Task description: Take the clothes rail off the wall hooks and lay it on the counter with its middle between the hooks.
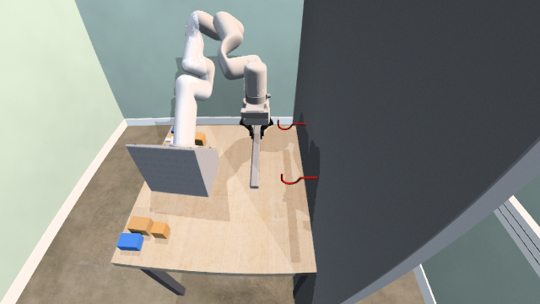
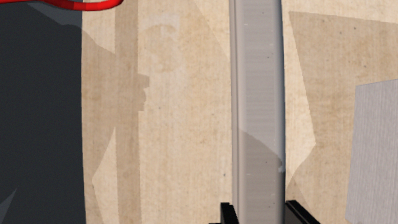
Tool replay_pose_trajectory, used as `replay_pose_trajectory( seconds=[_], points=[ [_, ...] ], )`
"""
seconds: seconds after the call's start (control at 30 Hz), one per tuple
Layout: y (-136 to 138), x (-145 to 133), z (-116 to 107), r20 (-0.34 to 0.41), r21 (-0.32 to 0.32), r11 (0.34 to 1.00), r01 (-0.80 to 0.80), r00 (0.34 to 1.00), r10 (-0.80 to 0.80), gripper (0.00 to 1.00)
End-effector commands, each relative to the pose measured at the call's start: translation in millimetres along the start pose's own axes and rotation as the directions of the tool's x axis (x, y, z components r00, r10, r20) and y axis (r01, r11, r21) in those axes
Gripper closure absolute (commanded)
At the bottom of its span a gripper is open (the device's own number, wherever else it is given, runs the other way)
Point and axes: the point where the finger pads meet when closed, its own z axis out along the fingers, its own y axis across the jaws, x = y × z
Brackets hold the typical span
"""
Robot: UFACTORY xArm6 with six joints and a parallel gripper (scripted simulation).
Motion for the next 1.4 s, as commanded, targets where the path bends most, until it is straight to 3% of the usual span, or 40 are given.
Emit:
replay_pose_trajectory(
  seconds=[0.0,1.37],
  points=[
    [-1.0,0.4,-1.3,-0.002,0.003,1.000,0.001,1.000,-0.001,1.00],
    [-1.0,0.3,55.5,-0.002,0.003,1.000,0.001,1.000,-0.001,1.00]
  ],
)
